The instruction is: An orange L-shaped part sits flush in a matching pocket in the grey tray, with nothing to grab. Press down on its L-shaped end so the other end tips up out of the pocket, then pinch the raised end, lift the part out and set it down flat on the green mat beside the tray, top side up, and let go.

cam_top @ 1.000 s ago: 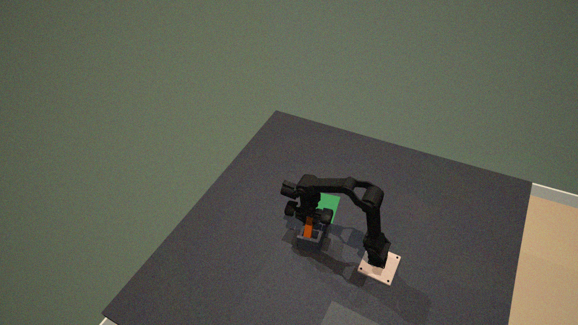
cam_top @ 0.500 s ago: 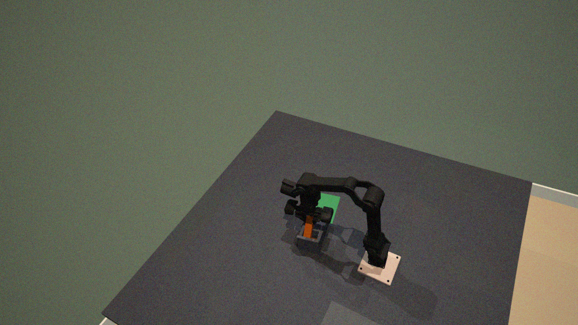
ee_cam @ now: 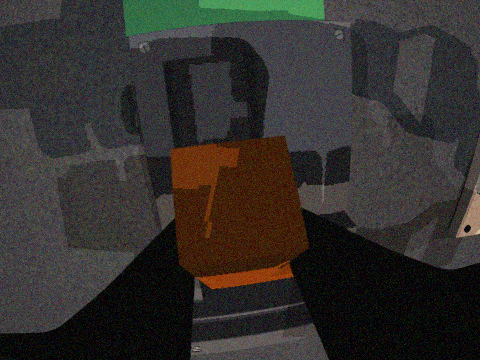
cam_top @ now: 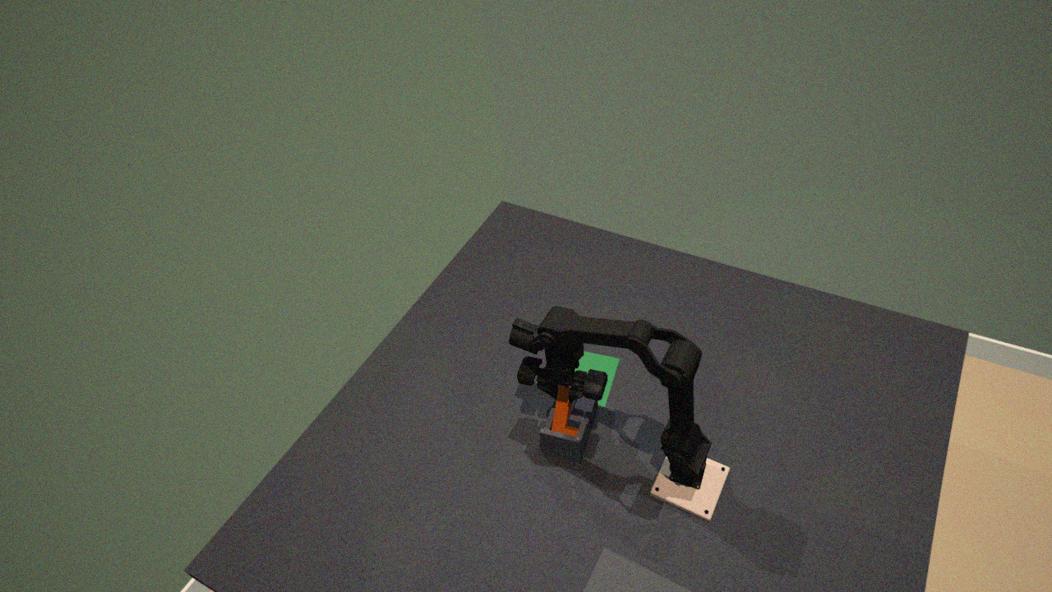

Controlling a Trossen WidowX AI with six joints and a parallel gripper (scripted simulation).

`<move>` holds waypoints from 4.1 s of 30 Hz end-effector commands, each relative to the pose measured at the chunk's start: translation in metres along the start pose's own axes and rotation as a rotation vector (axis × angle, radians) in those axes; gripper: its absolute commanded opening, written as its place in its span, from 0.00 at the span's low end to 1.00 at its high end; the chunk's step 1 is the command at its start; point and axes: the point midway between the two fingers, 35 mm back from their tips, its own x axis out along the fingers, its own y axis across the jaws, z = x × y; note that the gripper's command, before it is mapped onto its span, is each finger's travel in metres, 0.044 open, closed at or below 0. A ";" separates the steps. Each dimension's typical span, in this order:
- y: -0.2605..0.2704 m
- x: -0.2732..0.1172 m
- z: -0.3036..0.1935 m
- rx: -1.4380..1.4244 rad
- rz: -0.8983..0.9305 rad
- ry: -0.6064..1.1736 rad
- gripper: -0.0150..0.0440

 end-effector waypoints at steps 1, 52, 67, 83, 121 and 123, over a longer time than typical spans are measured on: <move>0.001 -0.009 -0.001 0.002 0.008 0.006 0.25; -0.005 -0.051 0.059 0.002 0.007 0.000 0.25; -0.011 -0.052 0.121 0.002 0.006 -0.007 0.25; -0.015 -0.052 0.164 0.002 0.006 -0.011 0.25; -0.014 0.007 0.165 0.002 0.006 -0.011 0.25; -0.014 0.010 0.165 0.002 0.006 -0.011 0.25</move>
